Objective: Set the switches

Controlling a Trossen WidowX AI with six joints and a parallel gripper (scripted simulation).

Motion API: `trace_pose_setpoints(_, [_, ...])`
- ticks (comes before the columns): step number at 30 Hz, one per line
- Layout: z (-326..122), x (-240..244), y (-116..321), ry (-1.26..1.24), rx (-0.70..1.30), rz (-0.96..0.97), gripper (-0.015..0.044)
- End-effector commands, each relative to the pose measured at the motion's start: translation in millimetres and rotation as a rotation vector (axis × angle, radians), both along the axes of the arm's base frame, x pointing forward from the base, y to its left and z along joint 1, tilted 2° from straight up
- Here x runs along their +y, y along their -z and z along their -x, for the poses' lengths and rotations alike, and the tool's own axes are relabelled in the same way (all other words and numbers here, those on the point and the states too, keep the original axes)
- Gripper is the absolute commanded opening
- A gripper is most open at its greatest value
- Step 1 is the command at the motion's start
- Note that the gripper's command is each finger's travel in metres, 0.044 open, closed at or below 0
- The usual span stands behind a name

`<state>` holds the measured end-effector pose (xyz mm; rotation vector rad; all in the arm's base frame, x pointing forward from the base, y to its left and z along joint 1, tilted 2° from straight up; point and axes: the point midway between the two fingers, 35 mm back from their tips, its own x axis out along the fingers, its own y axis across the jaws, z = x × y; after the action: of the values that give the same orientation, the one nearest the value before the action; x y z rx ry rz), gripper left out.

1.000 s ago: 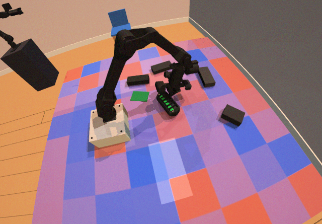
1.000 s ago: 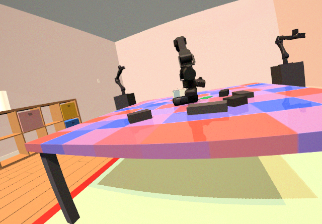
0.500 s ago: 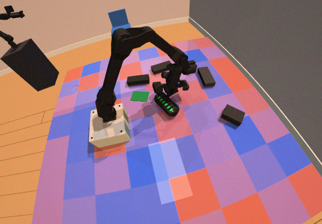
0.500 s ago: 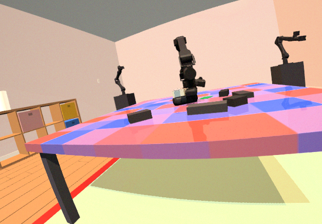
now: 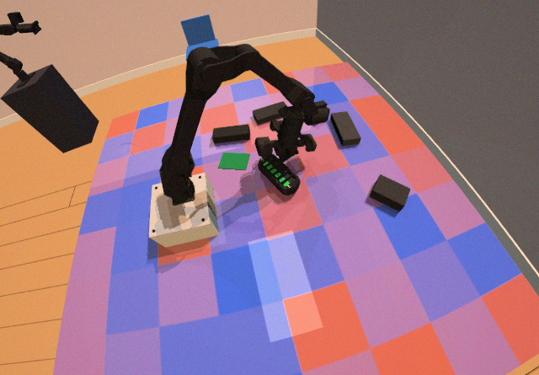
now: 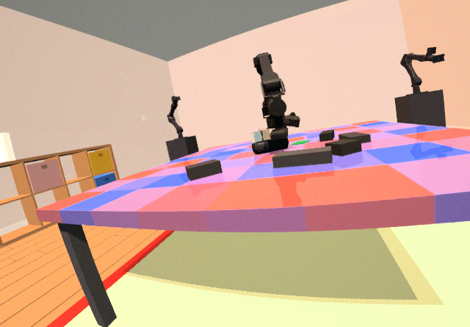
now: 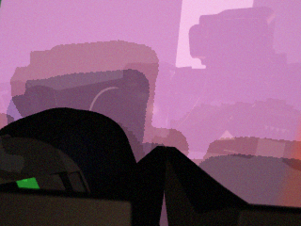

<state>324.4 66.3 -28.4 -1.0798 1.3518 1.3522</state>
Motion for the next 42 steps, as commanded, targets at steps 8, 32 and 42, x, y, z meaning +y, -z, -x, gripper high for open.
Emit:
trace_pose_setpoints(8, [11, -2, 4, 0.006, 0.036, 0.008, 0.0000])
trace_pose_setpoints(32, [-53, -4, -51, 0.005, 0.029, 0.008, 0.0000])
trace_pose_setpoints(42, [-49, -25, -58, -0.033, -0.030, -0.038, 0.0000])
